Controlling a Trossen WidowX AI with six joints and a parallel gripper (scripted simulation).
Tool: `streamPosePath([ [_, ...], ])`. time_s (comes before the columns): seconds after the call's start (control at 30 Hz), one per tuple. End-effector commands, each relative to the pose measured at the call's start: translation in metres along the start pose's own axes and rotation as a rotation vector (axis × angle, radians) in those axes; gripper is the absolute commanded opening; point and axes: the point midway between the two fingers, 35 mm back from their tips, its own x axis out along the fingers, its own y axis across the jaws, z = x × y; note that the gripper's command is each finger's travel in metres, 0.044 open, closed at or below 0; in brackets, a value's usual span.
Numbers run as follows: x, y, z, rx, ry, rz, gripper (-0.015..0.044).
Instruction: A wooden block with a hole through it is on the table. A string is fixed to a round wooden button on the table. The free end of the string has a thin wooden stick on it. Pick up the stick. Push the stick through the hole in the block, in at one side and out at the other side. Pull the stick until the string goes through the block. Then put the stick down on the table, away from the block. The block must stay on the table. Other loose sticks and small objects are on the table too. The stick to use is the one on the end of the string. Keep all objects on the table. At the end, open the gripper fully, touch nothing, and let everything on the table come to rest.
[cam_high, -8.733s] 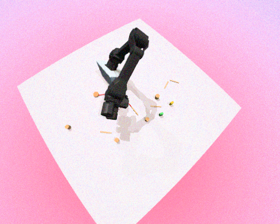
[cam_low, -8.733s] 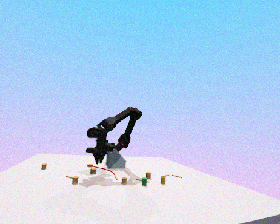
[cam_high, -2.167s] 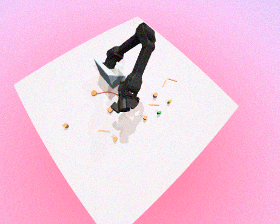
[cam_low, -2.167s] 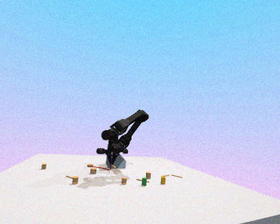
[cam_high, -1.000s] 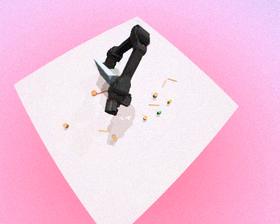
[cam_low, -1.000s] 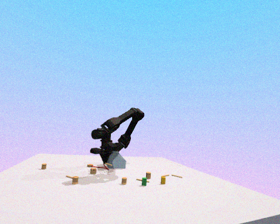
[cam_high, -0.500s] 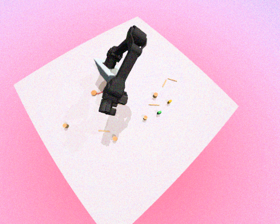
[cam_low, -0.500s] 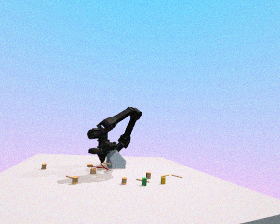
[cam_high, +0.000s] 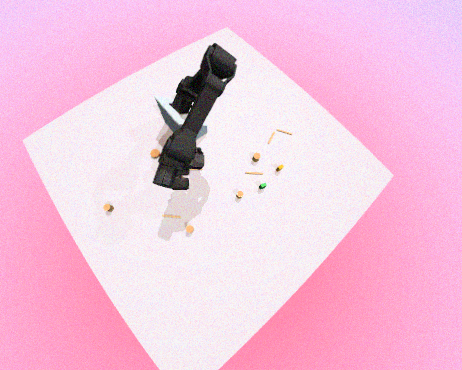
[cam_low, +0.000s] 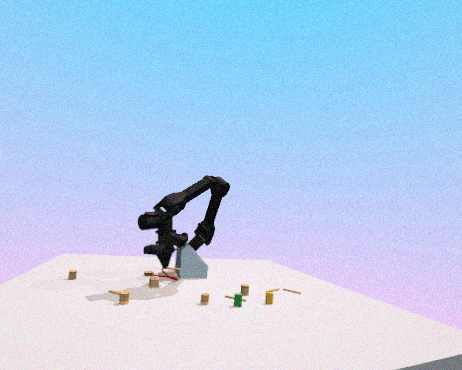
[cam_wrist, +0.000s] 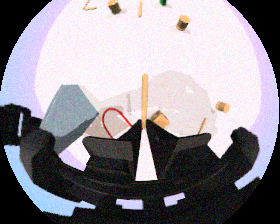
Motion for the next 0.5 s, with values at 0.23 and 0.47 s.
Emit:
streamPosePath([
  [0.23, -0.002, 0.002, -0.017, -0.145, -0.019, 0.014, 0.0000],
  [0.47, -0.002, 0.004, -0.026, -0.234, -0.035, 0.024, 0.0000],
])
